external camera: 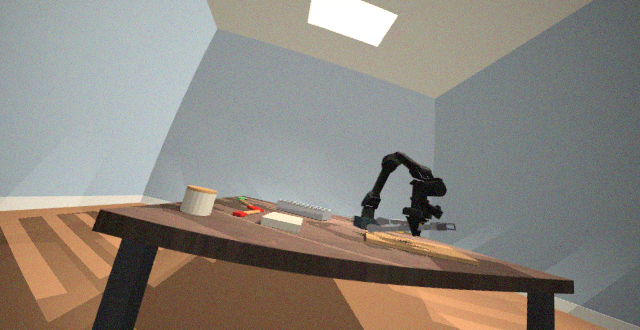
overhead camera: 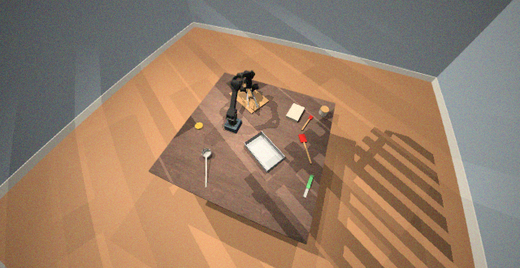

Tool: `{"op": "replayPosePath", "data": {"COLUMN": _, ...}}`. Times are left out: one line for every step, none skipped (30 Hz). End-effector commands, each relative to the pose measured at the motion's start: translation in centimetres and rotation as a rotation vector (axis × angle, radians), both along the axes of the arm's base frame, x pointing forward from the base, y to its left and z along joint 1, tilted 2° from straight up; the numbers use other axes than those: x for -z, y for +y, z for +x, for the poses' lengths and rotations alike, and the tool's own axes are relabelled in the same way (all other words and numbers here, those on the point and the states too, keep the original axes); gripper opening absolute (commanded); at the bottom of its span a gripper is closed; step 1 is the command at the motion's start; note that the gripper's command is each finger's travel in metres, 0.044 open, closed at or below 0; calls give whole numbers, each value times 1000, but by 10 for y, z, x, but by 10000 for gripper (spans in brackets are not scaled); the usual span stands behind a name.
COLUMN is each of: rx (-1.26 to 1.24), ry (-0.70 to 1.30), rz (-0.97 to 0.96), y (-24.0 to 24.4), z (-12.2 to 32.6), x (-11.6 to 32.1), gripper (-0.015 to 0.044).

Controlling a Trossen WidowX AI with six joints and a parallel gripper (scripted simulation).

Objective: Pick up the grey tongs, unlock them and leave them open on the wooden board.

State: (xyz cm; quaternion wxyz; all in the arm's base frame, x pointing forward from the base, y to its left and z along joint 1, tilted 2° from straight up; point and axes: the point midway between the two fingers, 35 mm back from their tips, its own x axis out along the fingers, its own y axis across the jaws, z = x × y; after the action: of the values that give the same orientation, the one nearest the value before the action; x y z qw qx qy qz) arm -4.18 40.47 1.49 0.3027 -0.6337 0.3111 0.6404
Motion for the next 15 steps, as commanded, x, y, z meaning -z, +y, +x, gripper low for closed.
{"op": "replayPosePath", "data": {"rx": 0, "ry": 0, "rz": 0, "y": 0, "z": 0, "x": 0, "gripper": 322}}
{"op": "replayPosePath", "data": {"rx": 0, "ry": 0, "rz": 0, "y": 0, "z": 0, "x": 0, "gripper": 349}}
{"op": "replayPosePath", "data": {"rx": 0, "ry": 0, "rz": 0, "y": 0, "z": 0, "x": 0, "gripper": 375}}
{"op": "replayPosePath", "data": {"rx": 0, "ry": 0, "rz": 0, "y": 0, "z": 0, "x": 0, "gripper": 401}}
{"op": "replayPosePath", "data": {"rx": 0, "ry": 0, "rz": 0, "y": 0, "z": 0, "x": 0, "gripper": 427}}
{"op": "replayPosePath", "data": {"rx": 0, "ry": 0, "rz": 0, "y": 0, "z": 0, "x": 0, "gripper": 440}}
{"op": "replayPosePath", "data": {"rx": 0, "ry": 0, "rz": 0, "y": 0, "z": 0, "x": 0, "gripper": 440}}
{"op": "replayPosePath", "data": {"rx": 0, "ry": 0, "rz": 0, "y": -1, "z": -3, "x": -2, "gripper": 440}}
{"op": "replayPosePath", "data": {"rx": 0, "ry": 0, "rz": 0, "y": -3, "z": -7, "x": -4, "gripper": 440}}
{"op": "replayPosePath", "data": {"rx": 0, "ry": 1, "rz": 0, "y": -7, "z": -14, "x": -7, "gripper": 440}}
{"op": "replayPosePath", "data": {"rx": 0, "ry": 1, "rz": 0, "y": -12, "z": -23, "x": -12, "gripper": 440}}
{"op": "replayPosePath", "data": {"rx": -1, "ry": 2, "rz": -1, "y": -18, "z": -34, "x": -18, "gripper": 440}}
{"op": "replayPosePath", "data": {"rx": -1, "ry": 3, "rz": -1, "y": -27, "z": -47, "x": -25, "gripper": 440}}
{"op": "replayPosePath", "data": {"rx": -1, "ry": 4, "rz": -2, "y": -37, "z": -62, "x": -32, "gripper": 440}}
{"op": "replayPosePath", "data": {"rx": -1, "ry": 4, "rz": -2, "y": -49, "z": -76, "x": -40, "gripper": 440}}
